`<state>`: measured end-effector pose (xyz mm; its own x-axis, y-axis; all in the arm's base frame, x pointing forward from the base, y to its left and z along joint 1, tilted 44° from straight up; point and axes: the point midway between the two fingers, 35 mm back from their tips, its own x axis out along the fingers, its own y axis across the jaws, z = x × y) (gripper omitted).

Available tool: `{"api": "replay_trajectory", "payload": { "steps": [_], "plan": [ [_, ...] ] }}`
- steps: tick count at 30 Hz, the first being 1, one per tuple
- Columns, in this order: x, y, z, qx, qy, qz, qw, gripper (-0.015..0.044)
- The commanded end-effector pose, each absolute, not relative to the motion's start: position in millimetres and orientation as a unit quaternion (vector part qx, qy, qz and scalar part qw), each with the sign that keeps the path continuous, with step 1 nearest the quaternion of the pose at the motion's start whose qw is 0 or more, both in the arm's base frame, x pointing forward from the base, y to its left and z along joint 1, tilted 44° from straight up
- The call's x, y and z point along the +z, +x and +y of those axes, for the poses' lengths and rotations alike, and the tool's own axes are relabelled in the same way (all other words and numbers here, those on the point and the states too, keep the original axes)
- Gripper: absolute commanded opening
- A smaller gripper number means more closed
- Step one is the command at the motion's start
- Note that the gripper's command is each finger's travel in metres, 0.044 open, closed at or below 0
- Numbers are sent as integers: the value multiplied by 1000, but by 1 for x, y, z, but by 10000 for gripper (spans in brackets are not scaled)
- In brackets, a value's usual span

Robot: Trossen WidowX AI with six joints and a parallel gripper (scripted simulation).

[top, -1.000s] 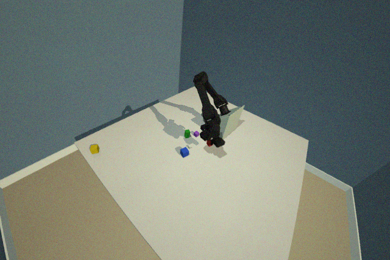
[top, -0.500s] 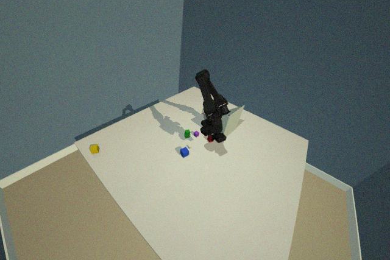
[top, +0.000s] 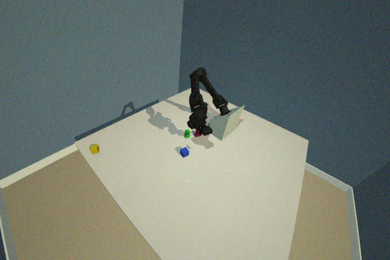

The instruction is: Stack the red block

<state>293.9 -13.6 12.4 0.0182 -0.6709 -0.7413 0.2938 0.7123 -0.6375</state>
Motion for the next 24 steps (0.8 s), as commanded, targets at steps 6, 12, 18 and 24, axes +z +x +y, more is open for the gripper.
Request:
{"api": "replay_trajectory", "payload": {
  "steps": [6, 12, 18, 24],
  "plan": [
    [50, 292, -55, -349, -162, 609, 694, 0],
    [75, 285, -83, -354, -166, 607, 692, 0],
    [90, 274, -100, -359, -169, 606, 690, 0],
    [74, 274, -112, -359, -169, 606, 690, 0]
  ]
}}
